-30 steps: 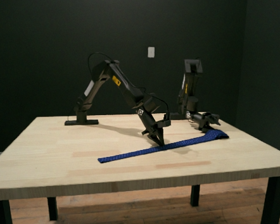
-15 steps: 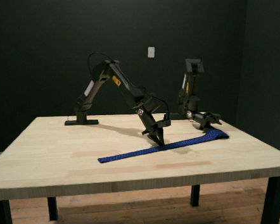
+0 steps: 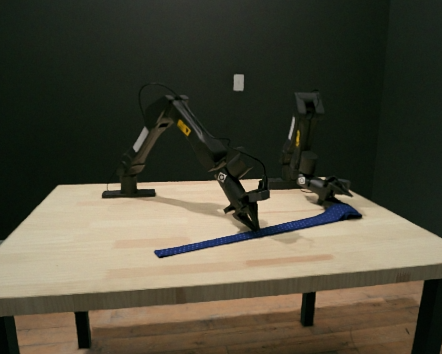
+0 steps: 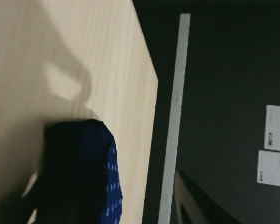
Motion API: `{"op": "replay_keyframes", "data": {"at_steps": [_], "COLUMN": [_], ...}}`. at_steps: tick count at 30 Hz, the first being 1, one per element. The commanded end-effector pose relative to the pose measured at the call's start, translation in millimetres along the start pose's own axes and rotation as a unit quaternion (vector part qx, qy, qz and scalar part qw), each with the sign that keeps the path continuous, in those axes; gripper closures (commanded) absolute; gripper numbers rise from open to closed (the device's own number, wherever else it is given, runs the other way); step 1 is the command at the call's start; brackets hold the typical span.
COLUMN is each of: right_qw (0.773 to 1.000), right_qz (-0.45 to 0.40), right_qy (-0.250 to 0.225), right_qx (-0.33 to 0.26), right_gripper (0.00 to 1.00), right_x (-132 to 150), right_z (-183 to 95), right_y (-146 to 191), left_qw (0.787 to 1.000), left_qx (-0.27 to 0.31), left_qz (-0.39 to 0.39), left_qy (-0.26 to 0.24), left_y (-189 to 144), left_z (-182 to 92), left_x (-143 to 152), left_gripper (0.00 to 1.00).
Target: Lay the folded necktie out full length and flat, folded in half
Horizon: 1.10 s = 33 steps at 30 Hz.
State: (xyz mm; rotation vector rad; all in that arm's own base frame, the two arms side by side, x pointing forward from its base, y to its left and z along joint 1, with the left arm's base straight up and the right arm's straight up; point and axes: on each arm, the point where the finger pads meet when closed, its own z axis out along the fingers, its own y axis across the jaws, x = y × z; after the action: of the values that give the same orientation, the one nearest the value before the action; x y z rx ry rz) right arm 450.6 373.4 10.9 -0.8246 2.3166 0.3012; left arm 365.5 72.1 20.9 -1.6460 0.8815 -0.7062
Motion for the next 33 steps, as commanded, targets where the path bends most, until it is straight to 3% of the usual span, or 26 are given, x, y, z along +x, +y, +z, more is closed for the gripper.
{"op": "replay_keyframes", "data": {"at_steps": [1,33], "right_qw": [1.0,1.0], "right_qz": [-0.001,-0.001], "right_qy": [0.004,0.004], "right_qx": [-0.002,-0.002], "right_gripper": [0.96,0.96], "right_x": [4.4,4.4], "right_z": [1.9,1.9], "right_y": [-0.3,-0.3], "left_qw": [1.0,1.0], "left_qx": [0.014,0.014], "left_qz": [0.006,0.006], "left_qy": [0.003,0.003], "left_y": [-3.3,-4.8], "left_z": [-2.9,2.6], "left_x": [-6.6,-24.6], "left_gripper": [0.57,0.57]}}
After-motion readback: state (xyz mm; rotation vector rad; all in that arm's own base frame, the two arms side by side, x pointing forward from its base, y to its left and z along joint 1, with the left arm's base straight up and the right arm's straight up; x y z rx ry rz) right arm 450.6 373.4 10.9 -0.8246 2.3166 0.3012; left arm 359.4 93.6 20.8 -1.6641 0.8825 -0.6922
